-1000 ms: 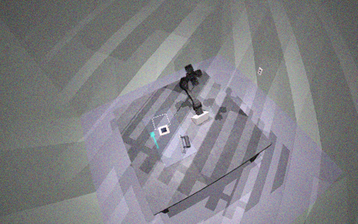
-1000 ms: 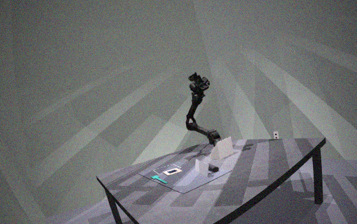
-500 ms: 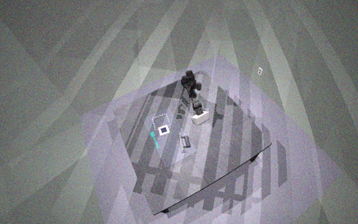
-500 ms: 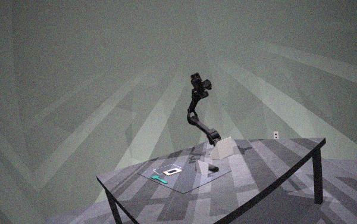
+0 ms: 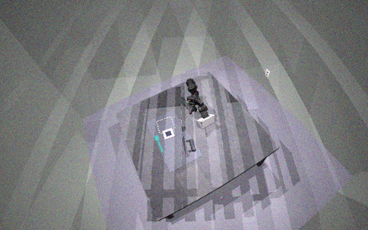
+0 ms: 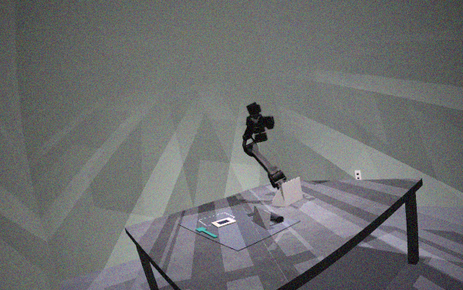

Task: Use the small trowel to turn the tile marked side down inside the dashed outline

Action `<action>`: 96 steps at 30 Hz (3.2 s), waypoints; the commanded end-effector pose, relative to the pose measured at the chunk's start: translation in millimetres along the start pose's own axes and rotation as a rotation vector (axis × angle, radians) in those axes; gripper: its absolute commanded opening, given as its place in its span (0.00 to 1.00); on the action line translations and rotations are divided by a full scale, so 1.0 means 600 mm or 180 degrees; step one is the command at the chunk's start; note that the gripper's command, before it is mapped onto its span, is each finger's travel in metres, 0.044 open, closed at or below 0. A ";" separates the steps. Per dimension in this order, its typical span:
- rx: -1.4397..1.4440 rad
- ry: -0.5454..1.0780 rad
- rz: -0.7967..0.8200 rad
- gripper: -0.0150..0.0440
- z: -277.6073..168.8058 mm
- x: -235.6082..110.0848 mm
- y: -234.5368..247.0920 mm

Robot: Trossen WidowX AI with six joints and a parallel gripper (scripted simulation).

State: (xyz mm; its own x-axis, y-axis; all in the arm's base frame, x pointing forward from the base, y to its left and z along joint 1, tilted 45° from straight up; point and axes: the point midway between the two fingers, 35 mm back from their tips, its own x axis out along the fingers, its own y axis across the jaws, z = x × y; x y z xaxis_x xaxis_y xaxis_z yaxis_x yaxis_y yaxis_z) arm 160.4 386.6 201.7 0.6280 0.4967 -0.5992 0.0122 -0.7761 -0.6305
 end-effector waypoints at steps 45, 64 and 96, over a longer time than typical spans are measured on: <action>-0.1211 -0.0997 0.4403 0.42 -0.135 0.129 0.502; -0.1192 -0.0977 0.4375 0.42 -0.130 0.138 0.515; -0.1206 -0.0991 0.4408 0.42 -0.142 0.160 0.568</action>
State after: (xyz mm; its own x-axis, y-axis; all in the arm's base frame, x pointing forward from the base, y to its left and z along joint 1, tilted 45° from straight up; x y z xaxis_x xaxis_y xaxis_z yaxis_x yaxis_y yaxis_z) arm 289.0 139.2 -27.6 0.1170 -0.6867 -0.7175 -0.2187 -0.7225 0.6558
